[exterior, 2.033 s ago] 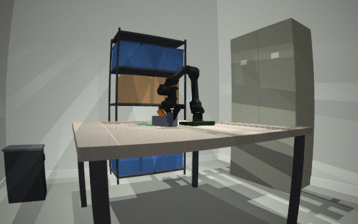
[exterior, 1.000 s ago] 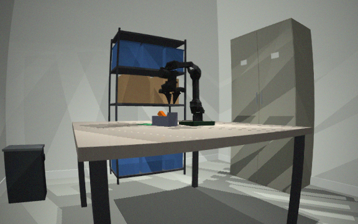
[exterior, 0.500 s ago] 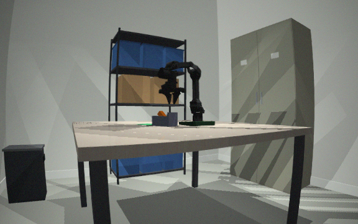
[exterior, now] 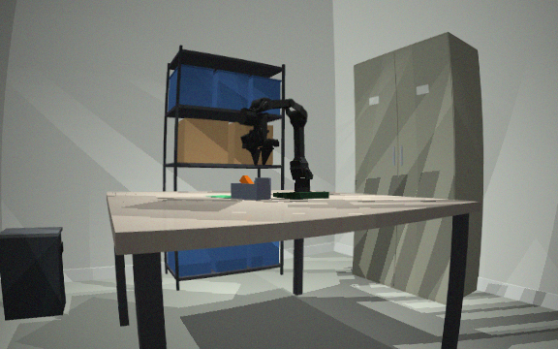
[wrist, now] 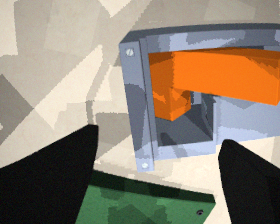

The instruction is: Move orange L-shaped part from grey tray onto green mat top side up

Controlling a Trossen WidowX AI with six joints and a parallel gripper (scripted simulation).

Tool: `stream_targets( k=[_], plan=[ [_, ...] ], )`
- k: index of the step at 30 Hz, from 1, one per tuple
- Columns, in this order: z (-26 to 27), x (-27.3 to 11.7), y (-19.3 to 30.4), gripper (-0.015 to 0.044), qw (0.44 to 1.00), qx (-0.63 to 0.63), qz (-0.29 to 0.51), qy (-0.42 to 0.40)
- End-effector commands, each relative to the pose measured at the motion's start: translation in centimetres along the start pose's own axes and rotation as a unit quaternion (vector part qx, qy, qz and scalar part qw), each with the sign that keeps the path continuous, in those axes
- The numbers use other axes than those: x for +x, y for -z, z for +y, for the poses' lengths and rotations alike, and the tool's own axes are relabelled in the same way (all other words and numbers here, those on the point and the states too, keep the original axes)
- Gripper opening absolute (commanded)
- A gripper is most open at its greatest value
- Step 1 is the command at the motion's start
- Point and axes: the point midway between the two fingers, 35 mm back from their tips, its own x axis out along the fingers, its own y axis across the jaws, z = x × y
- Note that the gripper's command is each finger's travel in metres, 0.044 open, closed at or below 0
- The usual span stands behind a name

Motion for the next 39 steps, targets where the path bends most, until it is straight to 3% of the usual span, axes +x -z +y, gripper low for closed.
stream_targets(
  k=[1,4,10,21,39],
  plan=[
    [-1.7,-0.2,-0.7,0.0280,0.984,0.178,0.001,0.001],
    [-3.3,-0.3,-1.3,0.0280,0.939,0.344,0.002,0.003],
    [-6.2,-0.4,-2.1,0.0280,0.792,0.611,0.001,0.007],
    [-6.3,-0.3,-2.1,0.0280,0.786,0.618,0.001,0.007],
    [-6.3,3.7,-2.2,0.0280,0.786,0.618,0.001,0.007]
  ],
)
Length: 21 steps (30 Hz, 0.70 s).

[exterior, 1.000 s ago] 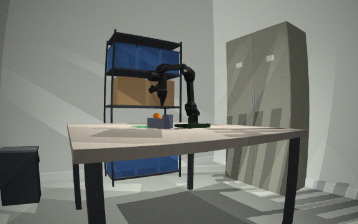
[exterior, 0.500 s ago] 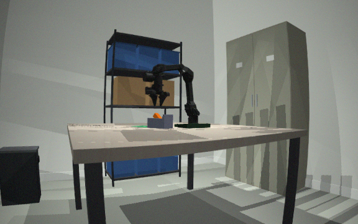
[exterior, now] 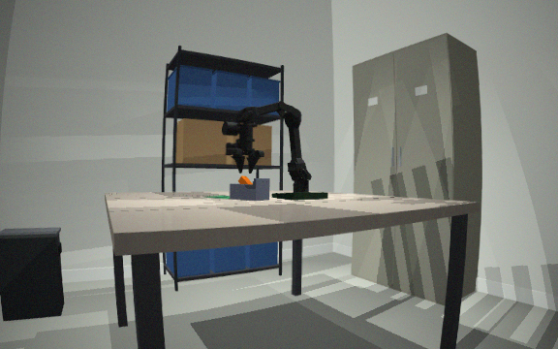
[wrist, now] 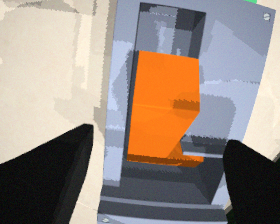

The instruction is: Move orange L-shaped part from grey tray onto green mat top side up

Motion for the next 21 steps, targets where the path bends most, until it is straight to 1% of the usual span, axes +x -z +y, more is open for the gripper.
stream_targets(
  k=[1,21],
  plan=[
    [0.0,0.7,0.0,0.0280,1.000,0.002,-0.001,0.001],
    [-0.1,4.0,0.0,0.0280,1.000,0.002,-0.001,0.002]
  ],
)
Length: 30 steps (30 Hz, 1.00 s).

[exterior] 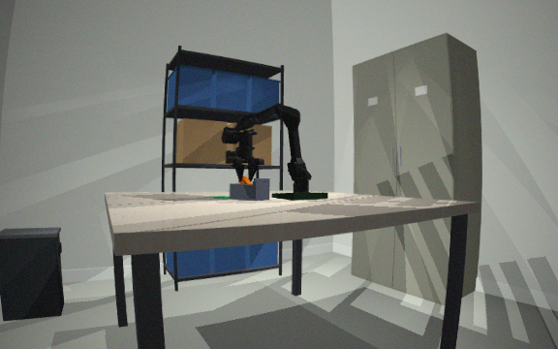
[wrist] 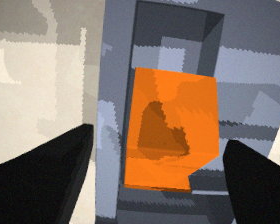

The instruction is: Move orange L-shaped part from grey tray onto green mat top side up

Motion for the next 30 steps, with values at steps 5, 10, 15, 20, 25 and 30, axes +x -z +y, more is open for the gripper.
stream_targets(
  k=[5,10,15,20,25,30],
  plan=[
    [-0.06,0.59,0.02,0.0254,1.000,0.000,0.000,0.001],
    [-0.06,0.59,0.02,0.0122,1.000,0.000,0.000,0.001],
    [-0.06,0.59,0.02,0.0089,1.000,0.000,0.000,0.001],
    [-0.06,0.59,0.02,0.0036,1.000,0.000,0.000,0.001],
    [-0.06,0.59,0.02,0.0000,1.000,0.000,0.000,0.001],
    [-0.06,0.34,0.01,0.0000,1.000,0.000,0.000,0.001]
  ],
)
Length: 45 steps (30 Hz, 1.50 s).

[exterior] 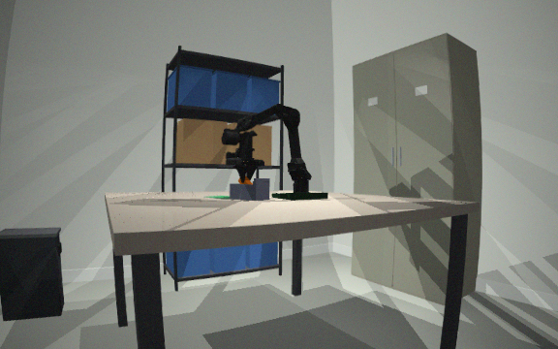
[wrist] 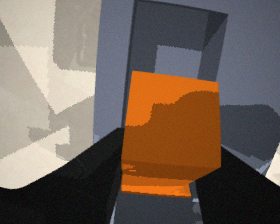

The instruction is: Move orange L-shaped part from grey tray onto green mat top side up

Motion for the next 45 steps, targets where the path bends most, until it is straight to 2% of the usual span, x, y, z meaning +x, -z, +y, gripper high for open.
stream_targets(
  k=[1,45],
  plan=[
    [0.0,-0.3,0.0,0.0000,1.000,0.000,0.000,0.000],
    [0.0,-7.4,0.0,0.0000,1.000,-0.002,-0.001,0.000]
  ],
)
